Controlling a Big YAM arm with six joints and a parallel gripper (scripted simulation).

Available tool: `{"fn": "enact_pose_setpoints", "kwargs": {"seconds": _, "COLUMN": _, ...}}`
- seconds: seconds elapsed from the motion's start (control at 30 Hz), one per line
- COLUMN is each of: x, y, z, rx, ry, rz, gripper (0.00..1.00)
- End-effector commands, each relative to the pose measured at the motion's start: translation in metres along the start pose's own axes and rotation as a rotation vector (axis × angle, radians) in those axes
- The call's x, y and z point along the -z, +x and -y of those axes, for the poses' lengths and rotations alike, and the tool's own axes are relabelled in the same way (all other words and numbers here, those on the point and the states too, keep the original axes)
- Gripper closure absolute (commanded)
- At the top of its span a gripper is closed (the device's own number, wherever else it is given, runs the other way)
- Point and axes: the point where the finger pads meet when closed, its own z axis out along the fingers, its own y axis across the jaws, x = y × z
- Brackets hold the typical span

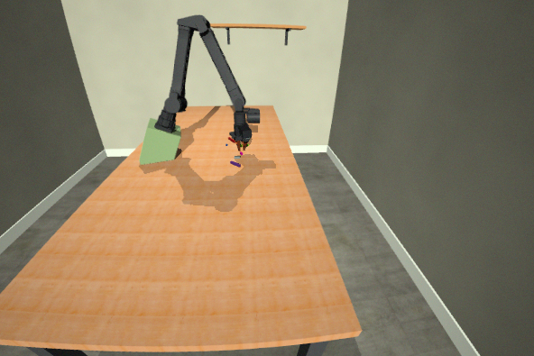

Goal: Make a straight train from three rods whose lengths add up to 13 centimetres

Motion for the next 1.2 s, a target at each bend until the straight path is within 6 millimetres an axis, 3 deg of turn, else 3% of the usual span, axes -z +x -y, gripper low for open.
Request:
{"fn": "enact_pose_setpoints", "kwargs": {"seconds": 0.0, "x": -0.004, "y": 0.0, "z": -0.012, "rx": 0.007, "ry": -0.005, "rz": 0.002, "gripper": 0.77}}
{"fn": "enact_pose_setpoints", "kwargs": {"seconds": 0.47, "x": -0.017, "y": 0.0, "z": -0.012, "rx": 0.007, "ry": -0.01, "rz": 0.004, "gripper": 0.77}}
{"fn": "enact_pose_setpoints", "kwargs": {"seconds": 1.17, "x": -0.019, "y": 0.001, "z": -0.01, "rx": 0.006, "ry": -0.003, "rz": 0.001, "gripper": 0.77}}
